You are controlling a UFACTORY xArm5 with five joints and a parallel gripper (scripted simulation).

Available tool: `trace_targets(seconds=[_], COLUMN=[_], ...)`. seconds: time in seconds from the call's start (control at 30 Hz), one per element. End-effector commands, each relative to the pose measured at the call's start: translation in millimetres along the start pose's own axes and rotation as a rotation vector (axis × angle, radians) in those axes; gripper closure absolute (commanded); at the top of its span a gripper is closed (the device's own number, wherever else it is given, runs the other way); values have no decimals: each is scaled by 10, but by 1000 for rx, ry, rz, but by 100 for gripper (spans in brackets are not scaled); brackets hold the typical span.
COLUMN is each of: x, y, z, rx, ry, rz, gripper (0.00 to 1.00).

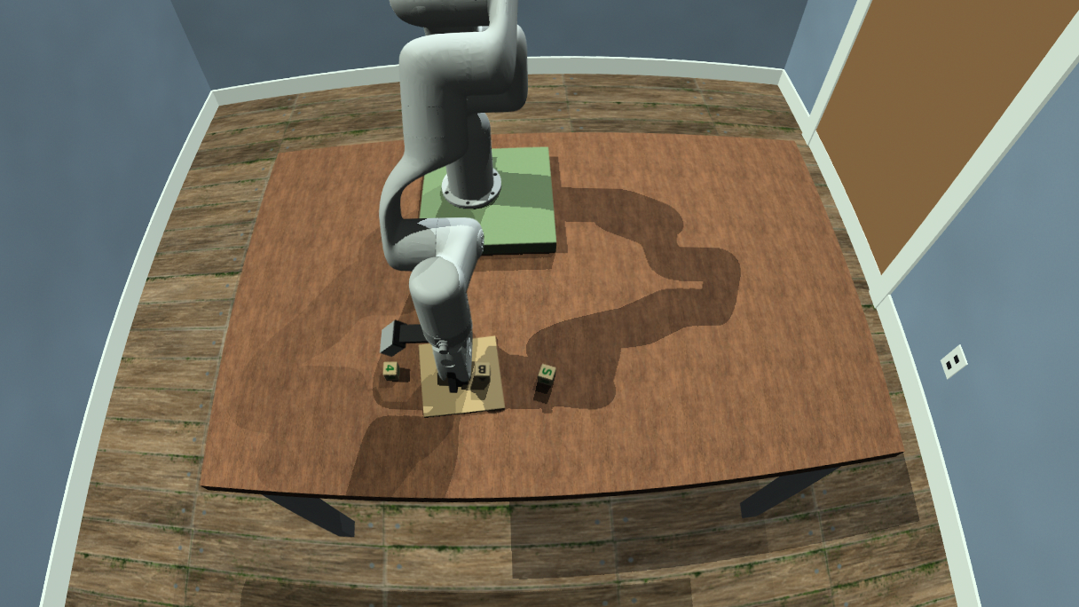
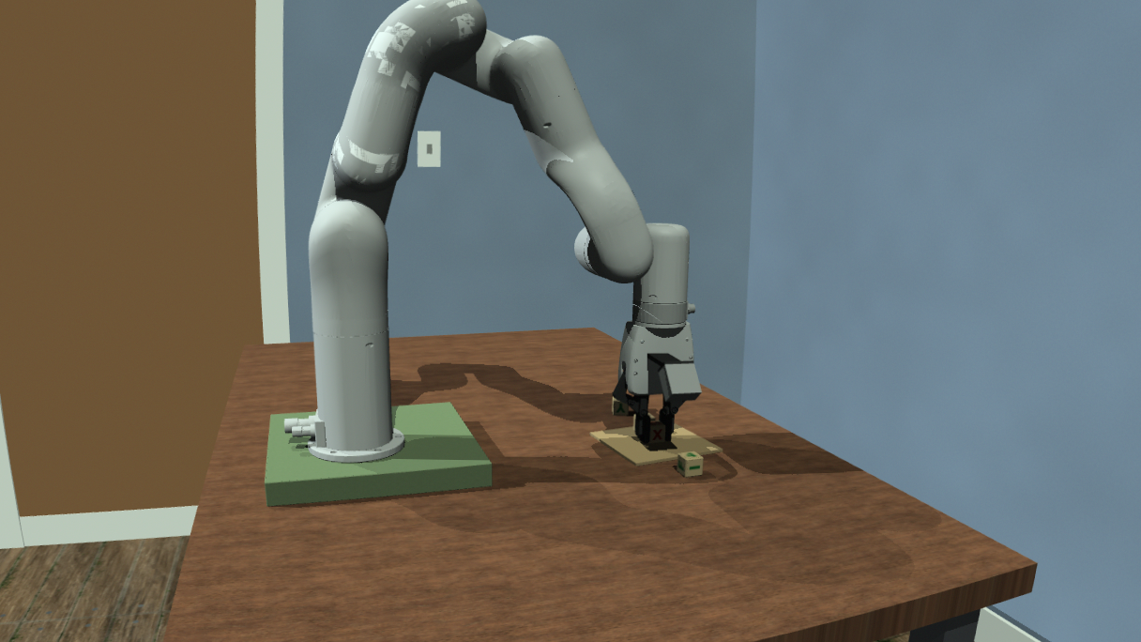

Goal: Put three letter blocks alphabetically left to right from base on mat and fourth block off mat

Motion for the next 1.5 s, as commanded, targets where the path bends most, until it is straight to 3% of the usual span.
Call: trace_targets(seconds=[0.0, 0.3, 0.8, 0.97, 1.3, 1.47], x=[-12, -12, -12, -11, -10, -9], y=[11, 11, 42, 200, 721, 829], z=[-2, -2, -2, -1, 0, 1], rx=[1, 1, 1, 1, 1, 1], ry=[0, 0, 0, 0, 0, 0], rz=[-3, -3, -3, -3, -3, -3], gripper=[70, 58, 58, 58, 58, 58])
Point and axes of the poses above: the point where the finger pads meet when closed, its own y axis back along the fingers, its own x axis across the jaws, z = x × y, the point moved 3 cm from there along y, back along the fingers, and after that the axes turned 10 degrees about y, right-handed, at the moved point
